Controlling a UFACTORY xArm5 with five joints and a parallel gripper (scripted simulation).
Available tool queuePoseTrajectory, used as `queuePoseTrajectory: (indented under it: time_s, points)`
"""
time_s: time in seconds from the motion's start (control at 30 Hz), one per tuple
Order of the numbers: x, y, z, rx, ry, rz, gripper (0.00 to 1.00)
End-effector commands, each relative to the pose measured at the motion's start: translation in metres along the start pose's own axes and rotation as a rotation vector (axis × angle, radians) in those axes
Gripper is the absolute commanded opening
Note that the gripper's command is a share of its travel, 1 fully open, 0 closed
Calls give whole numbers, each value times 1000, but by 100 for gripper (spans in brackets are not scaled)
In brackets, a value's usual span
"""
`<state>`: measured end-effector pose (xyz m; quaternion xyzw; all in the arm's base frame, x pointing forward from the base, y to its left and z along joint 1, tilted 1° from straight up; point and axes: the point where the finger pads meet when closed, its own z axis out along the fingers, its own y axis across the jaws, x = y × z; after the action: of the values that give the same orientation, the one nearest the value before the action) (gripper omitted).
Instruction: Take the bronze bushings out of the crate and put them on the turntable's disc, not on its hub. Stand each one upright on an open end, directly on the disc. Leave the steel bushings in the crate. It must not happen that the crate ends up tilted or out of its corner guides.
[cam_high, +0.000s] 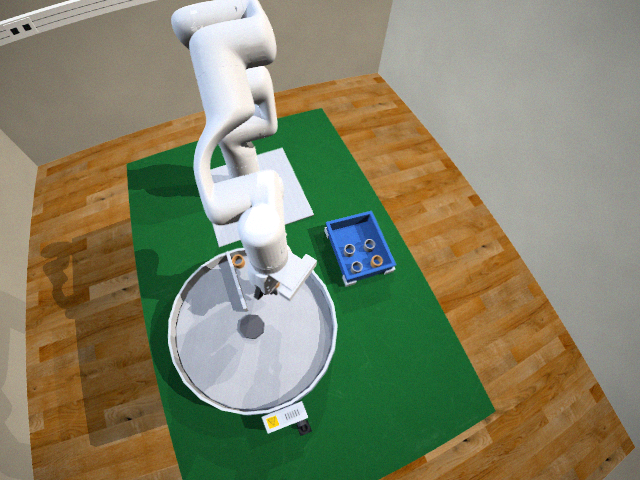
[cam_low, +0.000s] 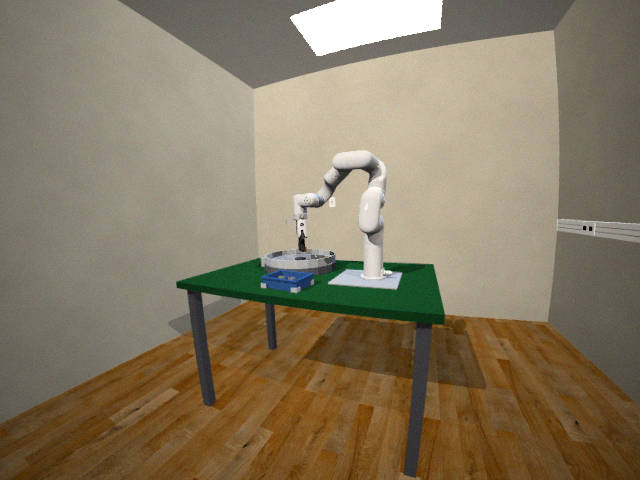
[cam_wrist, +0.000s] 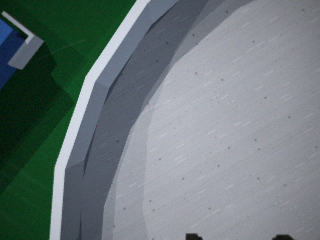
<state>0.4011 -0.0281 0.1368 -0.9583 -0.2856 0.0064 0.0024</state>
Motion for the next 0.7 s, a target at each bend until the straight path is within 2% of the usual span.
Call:
queuePoseTrajectory:
  time_s: [0.0, 0.07, 0.23, 0.67]
  points:
    - [1, 1, 4, -2, 3, 0, 0]
    - [1, 2, 14, -2, 2, 0, 0]
    - [1, 2, 23, -2, 3, 0, 0]
    - [1, 2, 23, -2, 3, 0, 0]
